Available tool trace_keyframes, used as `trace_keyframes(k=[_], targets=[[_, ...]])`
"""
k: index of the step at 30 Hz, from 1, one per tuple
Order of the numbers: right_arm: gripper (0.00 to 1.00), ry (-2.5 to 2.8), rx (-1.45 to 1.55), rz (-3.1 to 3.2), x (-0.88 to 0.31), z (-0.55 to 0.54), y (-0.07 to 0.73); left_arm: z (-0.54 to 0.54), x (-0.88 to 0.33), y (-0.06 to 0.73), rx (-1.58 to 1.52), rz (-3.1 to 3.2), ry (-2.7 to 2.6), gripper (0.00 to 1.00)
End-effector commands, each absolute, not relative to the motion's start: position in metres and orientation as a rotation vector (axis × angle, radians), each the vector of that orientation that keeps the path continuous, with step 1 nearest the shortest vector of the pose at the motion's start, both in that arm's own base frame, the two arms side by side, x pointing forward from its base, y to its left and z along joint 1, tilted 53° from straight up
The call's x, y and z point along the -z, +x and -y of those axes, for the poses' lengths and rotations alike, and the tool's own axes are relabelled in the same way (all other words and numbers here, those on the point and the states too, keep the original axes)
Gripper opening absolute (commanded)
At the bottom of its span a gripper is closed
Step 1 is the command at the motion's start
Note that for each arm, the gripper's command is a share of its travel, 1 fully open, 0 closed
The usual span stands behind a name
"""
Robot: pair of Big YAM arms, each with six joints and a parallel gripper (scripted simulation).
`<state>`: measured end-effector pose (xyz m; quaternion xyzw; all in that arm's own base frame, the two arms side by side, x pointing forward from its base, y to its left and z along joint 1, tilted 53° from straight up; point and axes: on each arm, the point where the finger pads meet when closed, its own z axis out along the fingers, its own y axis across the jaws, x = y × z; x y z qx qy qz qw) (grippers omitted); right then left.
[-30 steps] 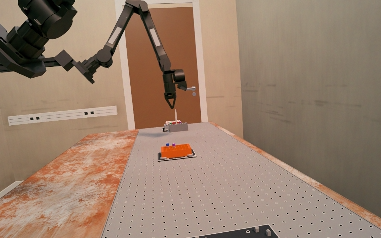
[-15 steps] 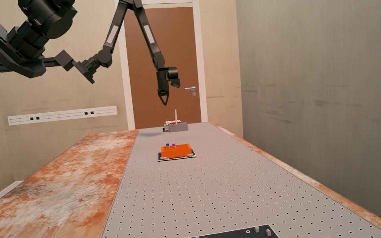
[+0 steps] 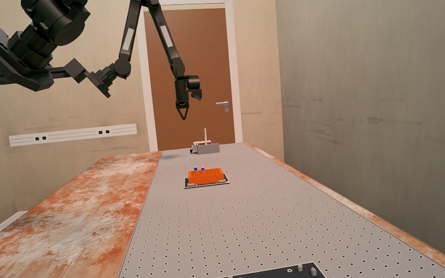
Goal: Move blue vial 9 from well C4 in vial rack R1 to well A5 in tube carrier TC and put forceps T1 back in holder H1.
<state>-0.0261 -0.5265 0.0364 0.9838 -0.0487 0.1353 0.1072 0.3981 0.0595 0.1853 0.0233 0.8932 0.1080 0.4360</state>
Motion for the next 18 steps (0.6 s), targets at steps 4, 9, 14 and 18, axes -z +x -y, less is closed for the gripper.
trace_keyframes(k=[4,9,14,18], targets=[[1.00,2.877,-0.392,0.146,-0.044,0.533,-0.030,-0.070,-0.177,0.371,-0.270,-2.229,0.036,0.24],[1.00,2.877,-0.392,0.146,-0.044,0.533,-0.030,-0.075,-0.171,0.360,-0.270,-2.229,0.036,0.24],[1.00,2.877,-0.392,0.146,-0.044,0.533,-0.030,-0.072,-0.175,0.367,-0.263,-2.218,0.034,0.24],[1.00,2.877,-0.392,0.146,-0.044,0.533,-0.030,-0.072,-0.175,0.367,-0.263,-2.218,0.034,0.24]])
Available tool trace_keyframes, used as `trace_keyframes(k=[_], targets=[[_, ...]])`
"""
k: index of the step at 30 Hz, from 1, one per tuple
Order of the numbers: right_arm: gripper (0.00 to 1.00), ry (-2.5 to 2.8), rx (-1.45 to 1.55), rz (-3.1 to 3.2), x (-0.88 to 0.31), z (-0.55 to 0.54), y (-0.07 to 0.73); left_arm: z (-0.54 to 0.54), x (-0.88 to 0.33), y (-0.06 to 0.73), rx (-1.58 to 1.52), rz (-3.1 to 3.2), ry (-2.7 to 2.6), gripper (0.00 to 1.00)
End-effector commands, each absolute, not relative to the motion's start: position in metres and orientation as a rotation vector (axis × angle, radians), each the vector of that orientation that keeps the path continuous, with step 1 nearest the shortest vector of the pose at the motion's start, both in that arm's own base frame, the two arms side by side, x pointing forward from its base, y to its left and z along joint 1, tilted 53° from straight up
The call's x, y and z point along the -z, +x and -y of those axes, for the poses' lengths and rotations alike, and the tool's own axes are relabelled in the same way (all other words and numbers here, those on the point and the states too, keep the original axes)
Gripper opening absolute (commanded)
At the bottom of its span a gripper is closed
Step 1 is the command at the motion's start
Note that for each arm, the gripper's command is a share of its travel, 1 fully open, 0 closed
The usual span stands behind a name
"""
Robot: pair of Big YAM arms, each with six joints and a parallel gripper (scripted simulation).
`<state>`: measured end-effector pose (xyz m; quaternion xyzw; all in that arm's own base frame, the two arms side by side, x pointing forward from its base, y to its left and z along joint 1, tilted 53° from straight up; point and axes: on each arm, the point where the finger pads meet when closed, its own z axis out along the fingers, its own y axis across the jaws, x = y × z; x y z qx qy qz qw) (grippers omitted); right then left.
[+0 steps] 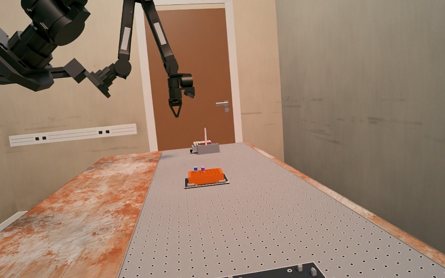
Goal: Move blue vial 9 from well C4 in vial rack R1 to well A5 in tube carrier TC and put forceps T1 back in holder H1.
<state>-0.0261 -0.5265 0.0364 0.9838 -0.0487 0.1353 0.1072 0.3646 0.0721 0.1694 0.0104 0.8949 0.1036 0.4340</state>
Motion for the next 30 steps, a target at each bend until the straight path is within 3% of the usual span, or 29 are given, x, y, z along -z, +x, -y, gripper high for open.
trace_keyframes(k=[1,30], targets=[[1.00,2.877,-0.392,0.146,-0.044,0.533,-0.030,-0.072,-0.175,0.367,-0.263,-2.218,0.034,0.24],[1.00,2.728,-0.303,-0.512,-0.074,0.512,0.063,-0.072,-0.175,0.367,-0.263,-2.218,0.034,0.24]])
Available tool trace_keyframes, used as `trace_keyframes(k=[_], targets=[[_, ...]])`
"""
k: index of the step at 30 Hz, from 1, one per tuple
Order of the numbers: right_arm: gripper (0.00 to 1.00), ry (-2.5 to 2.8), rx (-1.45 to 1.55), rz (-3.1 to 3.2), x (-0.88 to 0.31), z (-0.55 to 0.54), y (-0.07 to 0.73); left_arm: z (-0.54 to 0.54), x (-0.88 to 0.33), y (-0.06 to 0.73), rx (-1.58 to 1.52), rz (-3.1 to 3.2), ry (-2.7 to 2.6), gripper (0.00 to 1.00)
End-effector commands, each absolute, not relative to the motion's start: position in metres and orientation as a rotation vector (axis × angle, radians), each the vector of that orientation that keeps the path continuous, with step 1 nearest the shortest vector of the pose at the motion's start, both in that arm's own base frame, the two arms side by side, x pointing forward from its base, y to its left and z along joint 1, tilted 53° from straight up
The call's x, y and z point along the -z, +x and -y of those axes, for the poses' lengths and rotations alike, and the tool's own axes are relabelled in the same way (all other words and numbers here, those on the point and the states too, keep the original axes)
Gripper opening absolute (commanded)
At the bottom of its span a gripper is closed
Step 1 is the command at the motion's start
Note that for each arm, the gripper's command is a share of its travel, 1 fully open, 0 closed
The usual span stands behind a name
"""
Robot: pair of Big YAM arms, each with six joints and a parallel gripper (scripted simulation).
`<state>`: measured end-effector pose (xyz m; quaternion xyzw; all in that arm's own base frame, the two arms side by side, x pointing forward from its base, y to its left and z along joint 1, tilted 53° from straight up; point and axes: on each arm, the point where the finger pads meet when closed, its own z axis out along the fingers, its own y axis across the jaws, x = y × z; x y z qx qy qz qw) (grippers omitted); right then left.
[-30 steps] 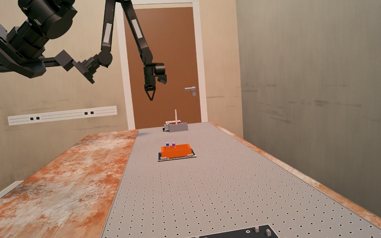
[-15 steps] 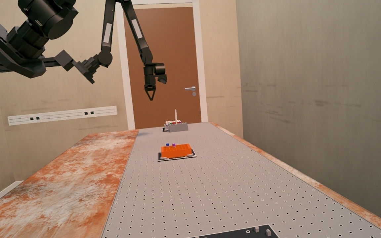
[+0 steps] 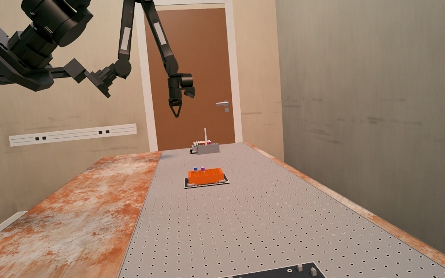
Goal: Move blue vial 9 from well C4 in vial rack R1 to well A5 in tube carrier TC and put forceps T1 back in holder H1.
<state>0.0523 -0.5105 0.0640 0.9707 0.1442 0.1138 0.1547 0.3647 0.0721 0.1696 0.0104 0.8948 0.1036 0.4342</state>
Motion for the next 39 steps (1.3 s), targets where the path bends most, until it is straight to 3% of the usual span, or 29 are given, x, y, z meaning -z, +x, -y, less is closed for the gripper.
trace_keyframes(k=[1,39], targets=[[1.00,2.717,-0.297,-0.545,-0.075,0.511,0.066,-0.072,-0.175,0.367,-0.263,-2.218,0.034,0.24],[1.00,2.312,-0.182,-1.285,-0.109,0.452,0.183,-0.072,-0.175,0.367,-0.263,-2.218,0.034,0.24]])
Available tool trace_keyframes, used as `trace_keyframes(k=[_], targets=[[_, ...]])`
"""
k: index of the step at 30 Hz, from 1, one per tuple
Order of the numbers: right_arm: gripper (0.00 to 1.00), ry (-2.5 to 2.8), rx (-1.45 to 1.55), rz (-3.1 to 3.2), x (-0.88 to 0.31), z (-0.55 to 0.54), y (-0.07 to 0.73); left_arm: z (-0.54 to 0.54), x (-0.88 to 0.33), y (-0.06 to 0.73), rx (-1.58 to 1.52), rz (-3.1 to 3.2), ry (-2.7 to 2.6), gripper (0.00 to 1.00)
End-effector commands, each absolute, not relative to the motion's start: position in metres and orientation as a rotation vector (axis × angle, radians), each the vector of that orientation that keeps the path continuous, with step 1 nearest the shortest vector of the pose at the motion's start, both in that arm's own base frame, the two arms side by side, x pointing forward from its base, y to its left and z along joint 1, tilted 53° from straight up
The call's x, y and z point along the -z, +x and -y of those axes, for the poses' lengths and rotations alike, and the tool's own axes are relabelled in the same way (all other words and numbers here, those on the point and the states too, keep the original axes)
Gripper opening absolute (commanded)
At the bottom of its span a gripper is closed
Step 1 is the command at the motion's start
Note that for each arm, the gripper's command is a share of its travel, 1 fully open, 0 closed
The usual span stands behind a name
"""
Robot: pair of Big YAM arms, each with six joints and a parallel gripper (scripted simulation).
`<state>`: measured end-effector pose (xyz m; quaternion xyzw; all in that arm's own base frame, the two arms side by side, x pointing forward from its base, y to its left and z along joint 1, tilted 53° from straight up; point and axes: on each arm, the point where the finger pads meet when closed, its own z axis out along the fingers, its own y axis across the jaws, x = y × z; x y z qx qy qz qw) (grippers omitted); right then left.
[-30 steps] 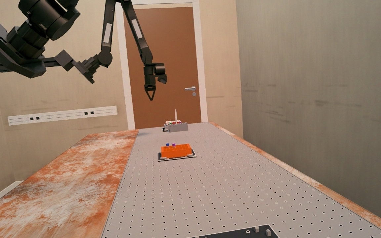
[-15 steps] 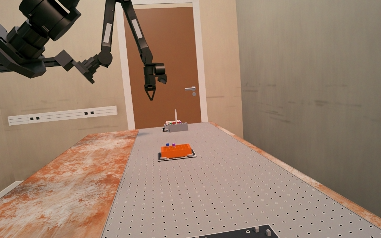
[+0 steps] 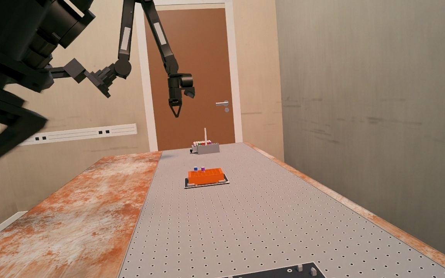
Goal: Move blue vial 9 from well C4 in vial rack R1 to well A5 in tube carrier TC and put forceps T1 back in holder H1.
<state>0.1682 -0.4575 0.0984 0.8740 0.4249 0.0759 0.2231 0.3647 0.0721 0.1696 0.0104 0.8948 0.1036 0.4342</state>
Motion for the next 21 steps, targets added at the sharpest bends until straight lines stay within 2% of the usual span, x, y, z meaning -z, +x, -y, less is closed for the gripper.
trace_keyframes(k=[1,21], targets=[[1.00,2.312,-0.180,-1.285,-0.110,0.450,0.186,-0.072,-0.175,0.367,-0.263,-2.218,0.034,0.24],[1.00,2.038,-0.122,-1.584,-0.126,0.404,0.240,-0.072,-0.175,0.367,-0.263,-2.218,0.034,0.24]])
